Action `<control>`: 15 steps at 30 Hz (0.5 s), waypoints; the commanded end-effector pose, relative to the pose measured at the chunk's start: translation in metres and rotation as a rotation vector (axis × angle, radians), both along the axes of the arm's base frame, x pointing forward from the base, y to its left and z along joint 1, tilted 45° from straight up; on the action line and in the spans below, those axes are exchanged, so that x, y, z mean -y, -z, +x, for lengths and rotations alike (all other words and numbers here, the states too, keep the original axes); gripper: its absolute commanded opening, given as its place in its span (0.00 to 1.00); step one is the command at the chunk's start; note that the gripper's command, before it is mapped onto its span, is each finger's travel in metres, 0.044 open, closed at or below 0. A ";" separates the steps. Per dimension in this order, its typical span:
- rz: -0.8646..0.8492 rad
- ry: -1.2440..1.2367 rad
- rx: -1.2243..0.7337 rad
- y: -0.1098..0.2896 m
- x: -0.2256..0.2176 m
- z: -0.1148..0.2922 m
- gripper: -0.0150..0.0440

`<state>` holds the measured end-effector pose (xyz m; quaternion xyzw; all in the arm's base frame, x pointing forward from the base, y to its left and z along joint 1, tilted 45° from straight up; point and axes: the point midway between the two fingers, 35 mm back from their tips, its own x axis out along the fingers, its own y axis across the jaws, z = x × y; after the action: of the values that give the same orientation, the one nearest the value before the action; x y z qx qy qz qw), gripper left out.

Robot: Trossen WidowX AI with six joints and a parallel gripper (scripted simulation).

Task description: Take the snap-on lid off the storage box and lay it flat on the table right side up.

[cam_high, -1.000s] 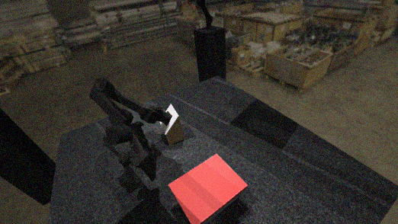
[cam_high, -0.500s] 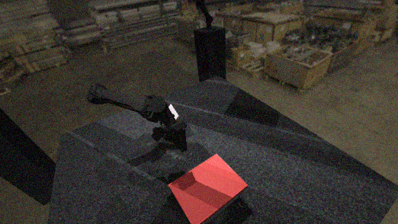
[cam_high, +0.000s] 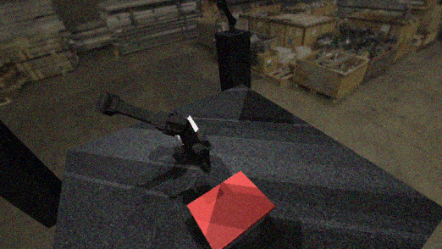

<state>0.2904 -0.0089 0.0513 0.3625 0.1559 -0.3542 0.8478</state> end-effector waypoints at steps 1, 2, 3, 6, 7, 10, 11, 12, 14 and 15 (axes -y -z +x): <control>-0.009 -0.006 -0.010 0.015 0.014 -0.006 0.65; -0.009 -0.006 -0.010 0.015 0.014 -0.006 0.65; -0.009 -0.006 -0.010 0.015 0.014 -0.006 0.65; -0.008 -0.006 -0.011 0.016 0.014 -0.005 0.65; -0.008 -0.006 -0.011 0.016 0.014 -0.004 0.65; -0.007 -0.005 -0.011 0.018 0.016 -0.001 0.65; -0.008 -0.006 -0.012 0.019 0.017 0.000 0.65; -0.008 -0.006 -0.012 0.019 0.017 0.001 0.65; -0.007 -0.005 -0.012 0.021 0.018 0.004 0.65; -0.007 -0.005 -0.013 0.021 0.019 0.005 0.65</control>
<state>0.2908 -0.0265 0.0320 0.3578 0.1593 -0.3564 0.8483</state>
